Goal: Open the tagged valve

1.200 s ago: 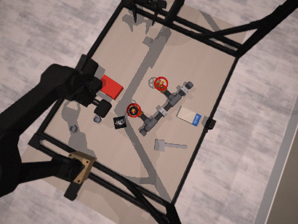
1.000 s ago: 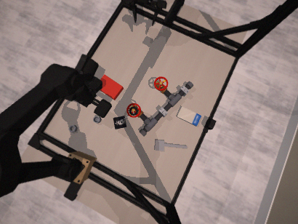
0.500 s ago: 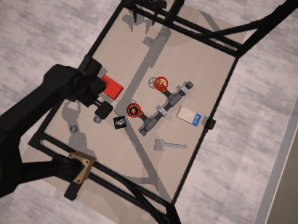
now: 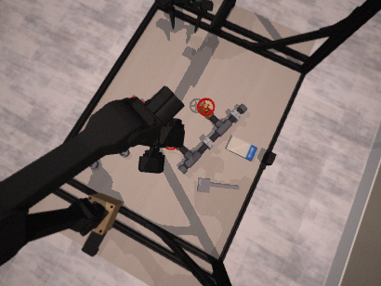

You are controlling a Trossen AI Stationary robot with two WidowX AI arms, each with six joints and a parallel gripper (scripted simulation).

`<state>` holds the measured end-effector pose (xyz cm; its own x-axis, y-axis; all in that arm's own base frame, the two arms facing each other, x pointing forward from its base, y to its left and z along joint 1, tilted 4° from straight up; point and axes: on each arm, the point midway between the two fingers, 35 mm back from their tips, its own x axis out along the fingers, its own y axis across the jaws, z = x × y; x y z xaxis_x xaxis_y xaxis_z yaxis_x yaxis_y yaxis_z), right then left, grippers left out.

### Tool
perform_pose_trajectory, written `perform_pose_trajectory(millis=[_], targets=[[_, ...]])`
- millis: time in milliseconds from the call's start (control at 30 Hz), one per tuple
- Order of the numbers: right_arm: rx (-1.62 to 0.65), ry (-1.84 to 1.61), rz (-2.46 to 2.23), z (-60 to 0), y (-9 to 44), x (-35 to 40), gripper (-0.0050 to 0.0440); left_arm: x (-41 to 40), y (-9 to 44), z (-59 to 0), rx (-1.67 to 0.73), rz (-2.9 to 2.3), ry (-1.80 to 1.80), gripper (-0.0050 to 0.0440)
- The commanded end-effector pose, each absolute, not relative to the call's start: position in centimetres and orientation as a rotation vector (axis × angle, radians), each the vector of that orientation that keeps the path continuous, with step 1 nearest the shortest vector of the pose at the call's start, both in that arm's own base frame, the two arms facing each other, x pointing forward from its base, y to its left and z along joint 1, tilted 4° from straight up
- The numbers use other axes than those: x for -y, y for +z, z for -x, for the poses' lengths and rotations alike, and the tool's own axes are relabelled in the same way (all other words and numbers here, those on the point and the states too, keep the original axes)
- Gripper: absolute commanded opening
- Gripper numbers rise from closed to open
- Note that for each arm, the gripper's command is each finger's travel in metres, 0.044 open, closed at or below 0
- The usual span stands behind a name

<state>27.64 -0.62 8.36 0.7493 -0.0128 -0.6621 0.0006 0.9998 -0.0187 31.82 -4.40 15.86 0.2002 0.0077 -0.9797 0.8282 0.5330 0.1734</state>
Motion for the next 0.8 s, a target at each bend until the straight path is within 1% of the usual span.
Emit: perform_pose_trajectory(millis=[0, 167, 267, 333, 767], targets=[[-0.725, -0.007, 0.018, -27.6, 8.3, 0.6, 0.04, 5.1, 16.7, -32.0, -1.184, -0.916, -0.731, 0.04], [-0.725, -0.007, 0.018, -27.6, 8.3, 0.6, 0.04, 5.1, 16.5, -32.1, -1.185, -0.916, -0.731, 0.04], [-0.725, -0.007, 0.018, -27.6, 8.3, 0.6, 0.04, 5.3, 12.9, -32.9, -1.201, -0.911, -0.731, 0.04], [-0.725, -0.007, 0.018, -27.6, 8.3, 0.6, 0.04, 5.4, 11.8, -33.0, -1.206, -0.91, -0.731, 0.04], [-0.725, -0.007, 0.018, -27.6, 8.3, 0.6, 0.04, 5.4, 10.8, -33.3, -1.206, -0.91, -0.731, 0.04]])
